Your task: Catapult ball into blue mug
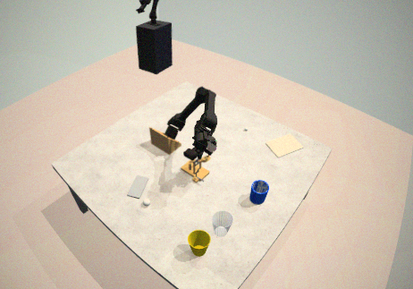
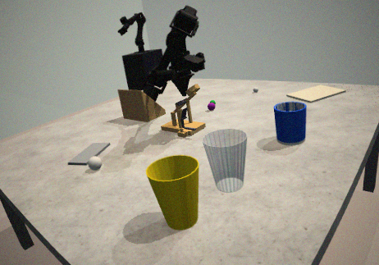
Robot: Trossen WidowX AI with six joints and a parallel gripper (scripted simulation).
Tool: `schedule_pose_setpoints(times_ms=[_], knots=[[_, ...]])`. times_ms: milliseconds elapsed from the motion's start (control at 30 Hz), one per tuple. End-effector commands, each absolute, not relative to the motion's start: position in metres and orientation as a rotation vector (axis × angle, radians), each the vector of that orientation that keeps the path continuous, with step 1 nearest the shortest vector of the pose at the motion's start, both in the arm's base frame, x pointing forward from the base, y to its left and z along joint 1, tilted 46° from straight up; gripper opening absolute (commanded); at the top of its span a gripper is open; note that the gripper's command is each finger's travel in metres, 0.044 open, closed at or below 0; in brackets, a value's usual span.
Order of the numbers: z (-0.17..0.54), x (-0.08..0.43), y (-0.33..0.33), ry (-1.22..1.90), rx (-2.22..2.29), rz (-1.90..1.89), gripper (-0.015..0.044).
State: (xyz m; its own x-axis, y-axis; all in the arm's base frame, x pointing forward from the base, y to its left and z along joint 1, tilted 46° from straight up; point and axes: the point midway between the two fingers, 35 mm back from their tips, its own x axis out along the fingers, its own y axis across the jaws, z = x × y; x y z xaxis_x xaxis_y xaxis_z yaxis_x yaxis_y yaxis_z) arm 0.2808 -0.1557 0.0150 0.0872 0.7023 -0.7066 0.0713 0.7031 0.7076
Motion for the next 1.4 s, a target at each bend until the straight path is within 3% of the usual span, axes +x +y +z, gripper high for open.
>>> schedule_pose_setpoints(times_ms=[0,1367], knots=[[0.010,0.286,-0.151,1.425,0.696,0.530,0.0000],[-0.028,0.318,-0.114,1.422,0.696,0.532,0.0000]])
